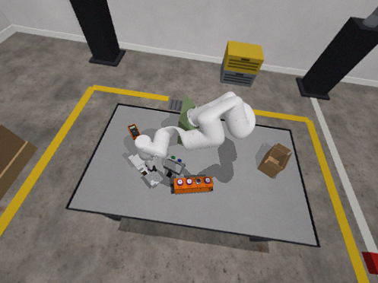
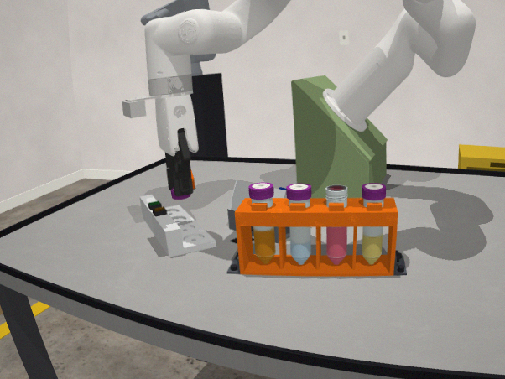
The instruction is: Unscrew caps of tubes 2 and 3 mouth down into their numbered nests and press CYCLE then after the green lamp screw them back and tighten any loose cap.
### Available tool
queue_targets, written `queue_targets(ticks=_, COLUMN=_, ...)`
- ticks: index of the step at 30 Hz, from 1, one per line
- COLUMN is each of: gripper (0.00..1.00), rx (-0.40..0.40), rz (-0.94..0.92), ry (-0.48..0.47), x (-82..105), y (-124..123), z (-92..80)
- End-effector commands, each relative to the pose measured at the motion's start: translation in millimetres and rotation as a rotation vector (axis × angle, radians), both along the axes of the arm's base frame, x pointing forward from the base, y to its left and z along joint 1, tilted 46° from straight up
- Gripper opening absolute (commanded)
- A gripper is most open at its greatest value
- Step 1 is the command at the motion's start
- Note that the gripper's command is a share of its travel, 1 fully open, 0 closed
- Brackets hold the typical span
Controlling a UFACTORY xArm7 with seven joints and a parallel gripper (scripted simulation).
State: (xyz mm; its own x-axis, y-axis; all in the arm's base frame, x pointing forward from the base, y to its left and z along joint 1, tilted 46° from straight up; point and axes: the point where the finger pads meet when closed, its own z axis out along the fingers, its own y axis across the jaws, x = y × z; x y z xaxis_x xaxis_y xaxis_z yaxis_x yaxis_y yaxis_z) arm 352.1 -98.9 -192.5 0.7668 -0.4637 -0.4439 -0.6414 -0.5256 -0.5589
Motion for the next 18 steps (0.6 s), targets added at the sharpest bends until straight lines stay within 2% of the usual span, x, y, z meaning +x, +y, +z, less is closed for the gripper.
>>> queue_targets(ticks=1, gripper=0.0, rx=-0.005, rz=-0.003, ry=-0.003, x=2.5, y=11, z=-14.4)
queue_targets(ticks=8, gripper=0.0, rx=-0.005, rz=-0.003, ry=-0.003, x=3.6, y=34, z=-37.7)
queue_targets(ticks=18, gripper=0.0, rx=-0.005, rz=-0.003, ry=-0.003, x=3.7, y=34, z=-37.7)
